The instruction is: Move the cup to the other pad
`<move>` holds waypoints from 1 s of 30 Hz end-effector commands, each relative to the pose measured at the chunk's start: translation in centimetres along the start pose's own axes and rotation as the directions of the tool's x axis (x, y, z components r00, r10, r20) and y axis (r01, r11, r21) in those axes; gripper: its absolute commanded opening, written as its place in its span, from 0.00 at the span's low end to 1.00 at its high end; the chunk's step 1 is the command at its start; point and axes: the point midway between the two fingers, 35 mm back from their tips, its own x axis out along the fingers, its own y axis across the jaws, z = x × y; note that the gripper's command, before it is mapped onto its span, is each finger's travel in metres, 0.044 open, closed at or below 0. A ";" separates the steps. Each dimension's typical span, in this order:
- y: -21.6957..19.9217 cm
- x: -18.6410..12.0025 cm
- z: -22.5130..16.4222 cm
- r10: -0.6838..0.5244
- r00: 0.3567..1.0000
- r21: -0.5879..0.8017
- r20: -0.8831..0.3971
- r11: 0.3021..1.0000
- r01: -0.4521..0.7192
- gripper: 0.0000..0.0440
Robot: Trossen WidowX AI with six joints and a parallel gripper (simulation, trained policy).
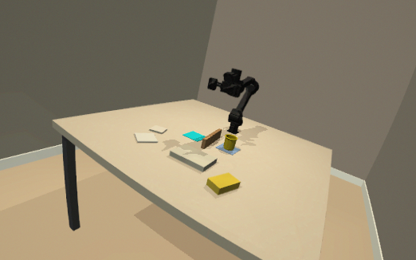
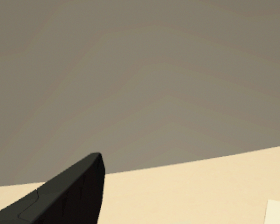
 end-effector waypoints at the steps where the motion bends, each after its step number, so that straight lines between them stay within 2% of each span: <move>1: 0.1 0.0 0.1 0.005 1.000 0.000 -0.001 1.000 -0.005 0.85; 12: 1.1 -0.1 0.2 0.044 0.997 0.029 -0.059 0.999 -0.043 0.19; 14: 1.3 -0.1 0.1 0.050 0.996 0.041 -0.077 0.998 -0.047 0.10; 17: 1.7 0.0 0.0 0.063 0.992 0.064 -0.106 0.996 -0.057 0.12; 23: 2.6 0.2 0.3 0.093 0.984 0.123 -0.154 0.990 -0.074 0.34; 30: 3.7 0.4 0.4 0.127 0.967 0.196 -0.220 0.977 -0.084 0.35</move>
